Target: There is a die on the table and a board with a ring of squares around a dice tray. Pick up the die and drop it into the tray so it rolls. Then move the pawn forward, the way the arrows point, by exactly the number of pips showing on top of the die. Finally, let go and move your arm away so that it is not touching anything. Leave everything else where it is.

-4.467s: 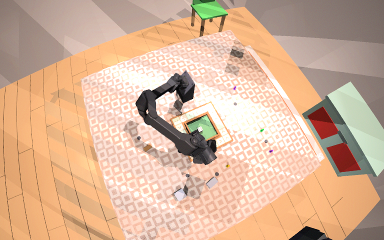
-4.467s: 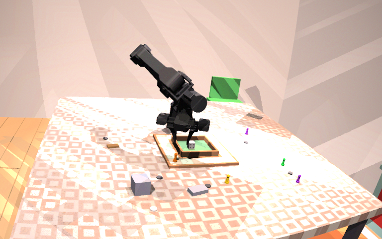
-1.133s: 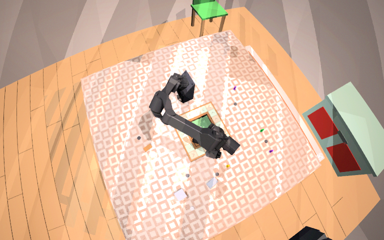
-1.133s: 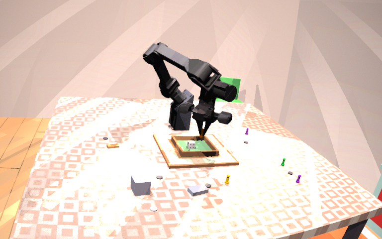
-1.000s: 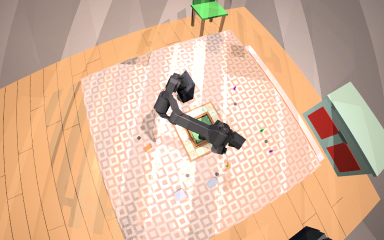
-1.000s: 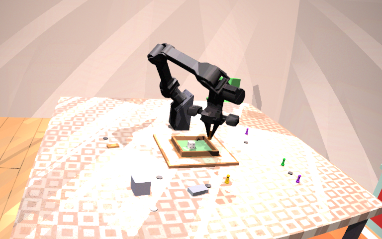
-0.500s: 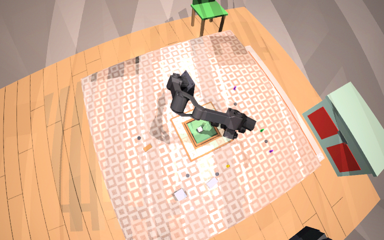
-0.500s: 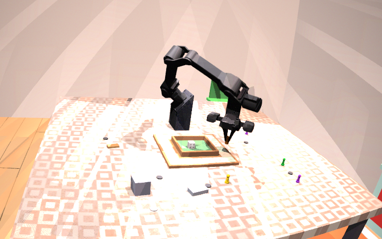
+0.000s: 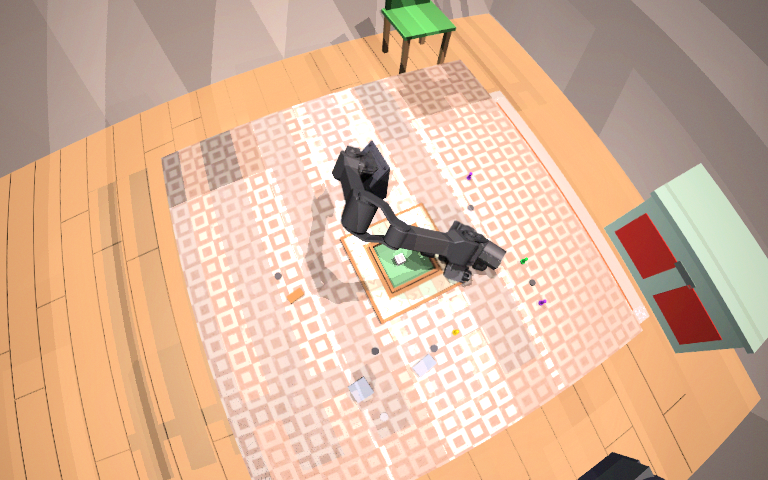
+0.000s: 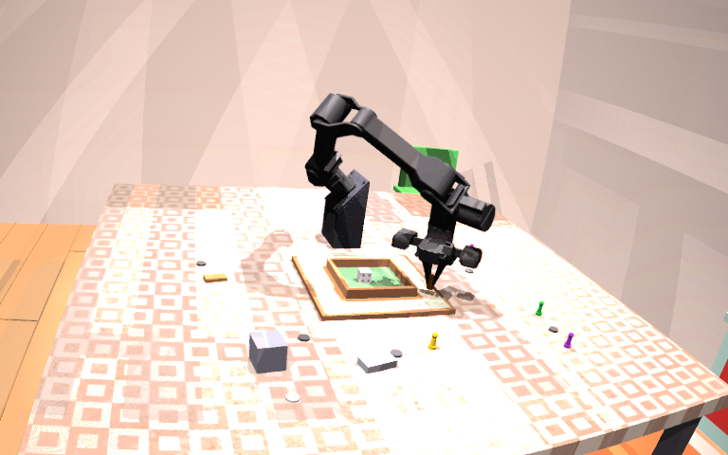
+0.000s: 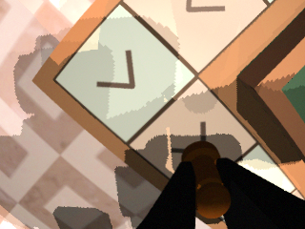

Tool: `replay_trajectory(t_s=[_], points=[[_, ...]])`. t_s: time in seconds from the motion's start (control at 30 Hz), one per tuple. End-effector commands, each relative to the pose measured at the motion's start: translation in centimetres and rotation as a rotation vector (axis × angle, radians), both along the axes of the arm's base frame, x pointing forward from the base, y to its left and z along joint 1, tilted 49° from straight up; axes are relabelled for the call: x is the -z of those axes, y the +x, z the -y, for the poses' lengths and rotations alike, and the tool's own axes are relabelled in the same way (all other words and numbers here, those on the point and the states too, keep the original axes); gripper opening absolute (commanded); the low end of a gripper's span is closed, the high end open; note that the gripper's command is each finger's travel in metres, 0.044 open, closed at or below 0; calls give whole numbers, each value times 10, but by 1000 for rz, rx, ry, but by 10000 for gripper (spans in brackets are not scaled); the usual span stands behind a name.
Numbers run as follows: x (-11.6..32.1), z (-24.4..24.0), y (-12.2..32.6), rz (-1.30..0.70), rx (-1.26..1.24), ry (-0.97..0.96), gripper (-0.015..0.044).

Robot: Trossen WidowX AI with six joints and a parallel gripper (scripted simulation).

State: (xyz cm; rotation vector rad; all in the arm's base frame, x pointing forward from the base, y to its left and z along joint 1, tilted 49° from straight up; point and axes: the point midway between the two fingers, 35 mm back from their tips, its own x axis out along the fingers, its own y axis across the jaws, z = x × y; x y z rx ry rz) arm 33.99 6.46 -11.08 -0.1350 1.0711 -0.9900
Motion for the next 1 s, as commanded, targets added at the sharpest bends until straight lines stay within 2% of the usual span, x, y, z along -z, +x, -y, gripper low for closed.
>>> replay_trajectory(t_s=[0.0, 0.27, 0.6, 0.8, 0.83, 0.97], points=[[2, 2, 1, 1, -9, -5, 0], [10, 11, 2, 1, -9, -6, 0], [6, 7, 2, 1, -2, 0, 263], [-25, -28, -4, 0, -9, -4, 420], [-25, -28, -4, 0, -9, -4, 440], [-32, -29, -11, -20, -28, -6, 440]])
